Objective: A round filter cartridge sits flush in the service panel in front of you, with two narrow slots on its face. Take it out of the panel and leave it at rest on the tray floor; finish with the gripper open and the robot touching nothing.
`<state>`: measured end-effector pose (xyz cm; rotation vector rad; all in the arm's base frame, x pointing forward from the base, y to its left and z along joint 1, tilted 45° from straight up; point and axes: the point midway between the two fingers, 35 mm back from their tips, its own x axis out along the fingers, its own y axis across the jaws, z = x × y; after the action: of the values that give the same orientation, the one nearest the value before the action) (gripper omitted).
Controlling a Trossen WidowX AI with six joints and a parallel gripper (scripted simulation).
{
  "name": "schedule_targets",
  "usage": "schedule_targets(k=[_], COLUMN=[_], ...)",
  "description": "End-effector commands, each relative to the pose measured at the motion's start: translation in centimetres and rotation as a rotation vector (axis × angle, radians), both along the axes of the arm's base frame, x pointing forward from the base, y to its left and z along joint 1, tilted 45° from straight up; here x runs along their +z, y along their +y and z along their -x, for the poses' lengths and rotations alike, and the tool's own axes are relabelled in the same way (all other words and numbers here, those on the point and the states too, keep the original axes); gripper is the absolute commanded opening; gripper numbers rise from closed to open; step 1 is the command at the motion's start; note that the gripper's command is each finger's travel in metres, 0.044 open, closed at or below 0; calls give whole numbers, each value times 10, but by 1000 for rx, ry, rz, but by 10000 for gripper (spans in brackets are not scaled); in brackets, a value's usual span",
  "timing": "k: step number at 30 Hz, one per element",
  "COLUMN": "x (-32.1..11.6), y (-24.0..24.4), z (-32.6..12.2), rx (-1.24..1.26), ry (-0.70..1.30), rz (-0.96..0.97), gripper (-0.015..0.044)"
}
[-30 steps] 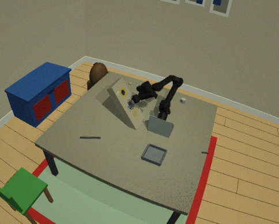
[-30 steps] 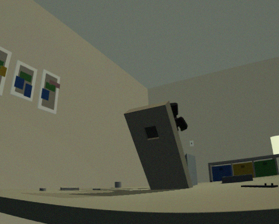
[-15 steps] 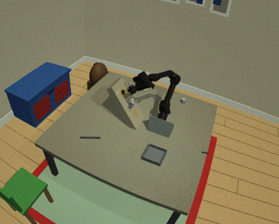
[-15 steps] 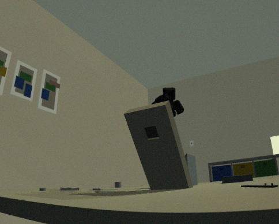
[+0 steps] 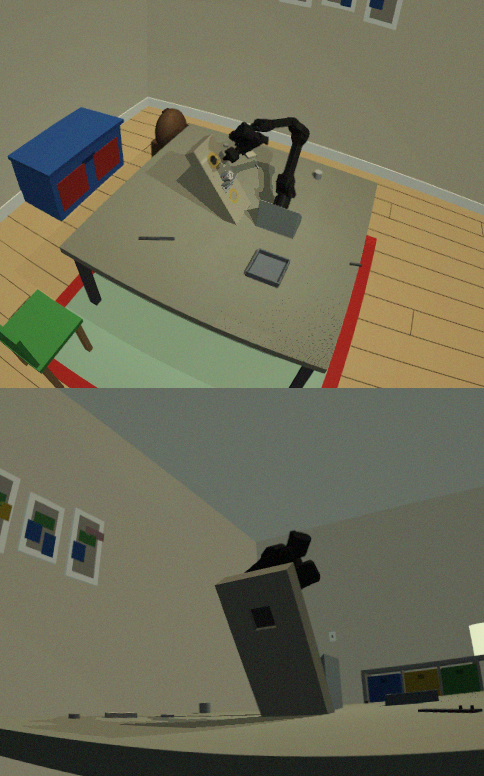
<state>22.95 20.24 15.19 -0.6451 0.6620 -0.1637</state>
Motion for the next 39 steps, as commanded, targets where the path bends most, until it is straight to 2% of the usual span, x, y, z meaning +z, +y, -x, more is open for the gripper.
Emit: schedule_targets(k=[1,39], x=[-39,-72], y=[-44,-74], z=[12,-14], rx=[-80,-98], ry=[186,219], rz=[132,147], gripper=[305,298])
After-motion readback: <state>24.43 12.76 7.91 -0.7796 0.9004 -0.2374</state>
